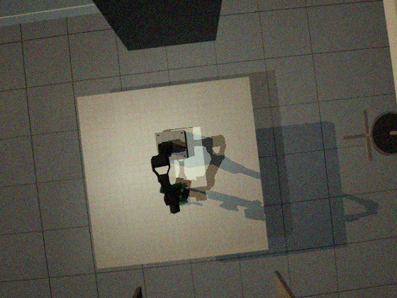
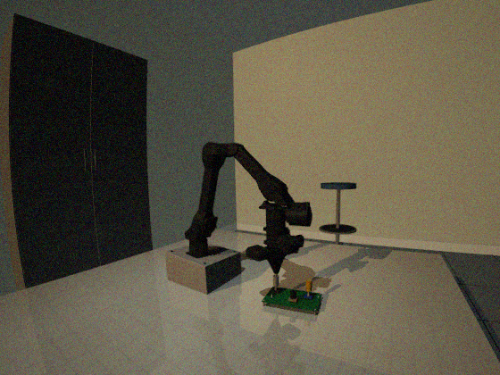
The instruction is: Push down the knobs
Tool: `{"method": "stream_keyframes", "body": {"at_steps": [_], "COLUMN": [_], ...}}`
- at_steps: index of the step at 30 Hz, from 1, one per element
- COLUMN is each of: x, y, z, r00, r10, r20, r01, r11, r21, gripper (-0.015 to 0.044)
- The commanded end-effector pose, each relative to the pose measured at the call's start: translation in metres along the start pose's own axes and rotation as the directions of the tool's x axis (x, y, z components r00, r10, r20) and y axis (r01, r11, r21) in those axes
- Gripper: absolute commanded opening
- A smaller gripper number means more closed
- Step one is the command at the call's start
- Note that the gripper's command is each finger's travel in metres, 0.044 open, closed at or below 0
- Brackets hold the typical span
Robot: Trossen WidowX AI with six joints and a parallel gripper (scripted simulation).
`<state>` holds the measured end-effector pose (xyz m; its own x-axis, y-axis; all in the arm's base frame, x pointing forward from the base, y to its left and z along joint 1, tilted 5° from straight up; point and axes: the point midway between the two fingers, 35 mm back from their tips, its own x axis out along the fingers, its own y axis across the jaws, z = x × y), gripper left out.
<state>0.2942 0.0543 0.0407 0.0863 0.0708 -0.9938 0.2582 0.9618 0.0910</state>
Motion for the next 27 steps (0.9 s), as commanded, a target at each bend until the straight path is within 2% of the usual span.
{"method": "stream_keyframes", "body": {"at_steps": [1, 27], "x": [0.0019, 0.0089], "y": [-0.0009, -0.0009], "z": [-0.0005, -0.0006], "r00": [1.0, 1.0], "r10": [-0.006, -0.006], "r20": [-0.003, -0.003], "r01": [0.006, 0.006], "r11": [1.0, 1.0], "r21": [0.0, 0.0], "gripper": [0.0, 0.0]}}
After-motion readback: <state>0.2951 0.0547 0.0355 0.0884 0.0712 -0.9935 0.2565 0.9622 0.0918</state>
